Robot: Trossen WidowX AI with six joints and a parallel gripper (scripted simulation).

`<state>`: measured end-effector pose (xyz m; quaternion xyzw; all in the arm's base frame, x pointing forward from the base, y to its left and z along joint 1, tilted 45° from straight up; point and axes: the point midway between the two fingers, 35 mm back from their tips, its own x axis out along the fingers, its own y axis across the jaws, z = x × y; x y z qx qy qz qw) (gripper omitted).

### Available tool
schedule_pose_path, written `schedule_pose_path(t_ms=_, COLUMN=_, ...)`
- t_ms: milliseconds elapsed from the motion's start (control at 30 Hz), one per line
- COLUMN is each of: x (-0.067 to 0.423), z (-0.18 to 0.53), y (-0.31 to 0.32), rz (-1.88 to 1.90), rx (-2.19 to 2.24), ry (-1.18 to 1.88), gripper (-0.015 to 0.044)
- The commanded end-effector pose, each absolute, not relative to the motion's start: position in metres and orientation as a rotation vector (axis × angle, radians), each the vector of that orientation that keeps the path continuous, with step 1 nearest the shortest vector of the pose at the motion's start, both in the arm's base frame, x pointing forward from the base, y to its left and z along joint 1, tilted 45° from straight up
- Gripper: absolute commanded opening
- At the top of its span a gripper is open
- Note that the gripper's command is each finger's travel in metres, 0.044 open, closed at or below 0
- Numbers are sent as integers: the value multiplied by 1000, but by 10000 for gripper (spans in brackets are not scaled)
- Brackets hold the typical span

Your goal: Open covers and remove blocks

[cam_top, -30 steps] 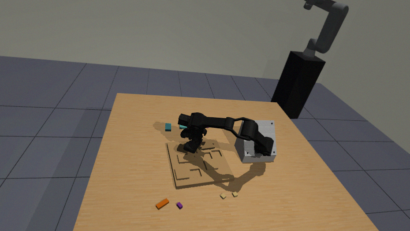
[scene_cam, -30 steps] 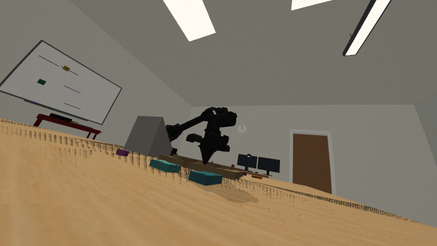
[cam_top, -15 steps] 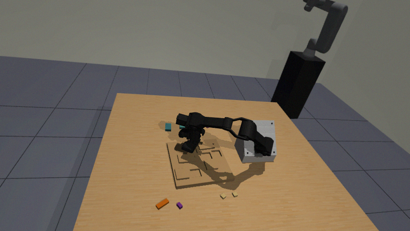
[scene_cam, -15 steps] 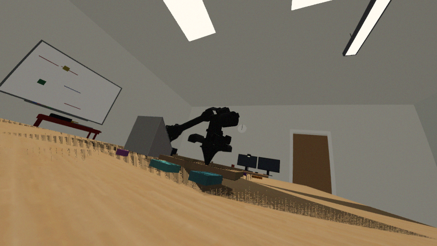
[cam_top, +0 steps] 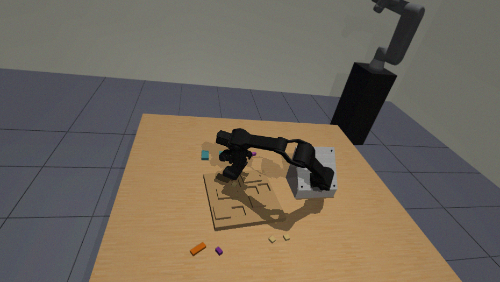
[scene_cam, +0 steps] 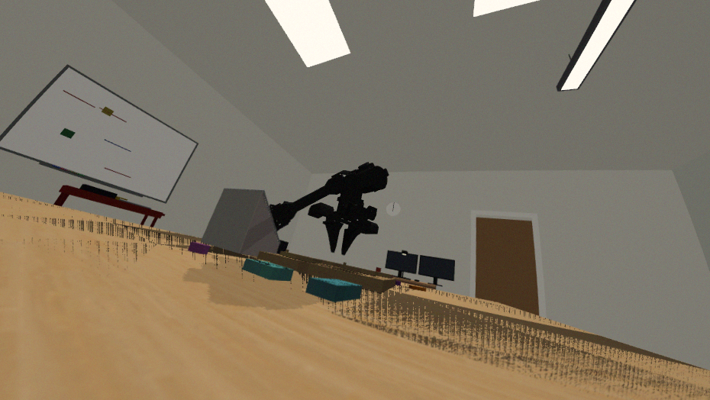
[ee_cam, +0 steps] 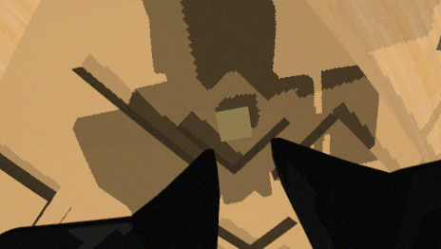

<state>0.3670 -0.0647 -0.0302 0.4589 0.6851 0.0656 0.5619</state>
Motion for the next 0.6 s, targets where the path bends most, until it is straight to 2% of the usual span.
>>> schedule_pose_path(t_ms=0, x=367, z=-14, y=-80, rz=158, rx=1066, ry=1604, gripper=144)
schedule_pose_path(t_ms=567, x=369, z=-34, y=-61, rz=160, rx=1066, ry=1603, gripper=144)
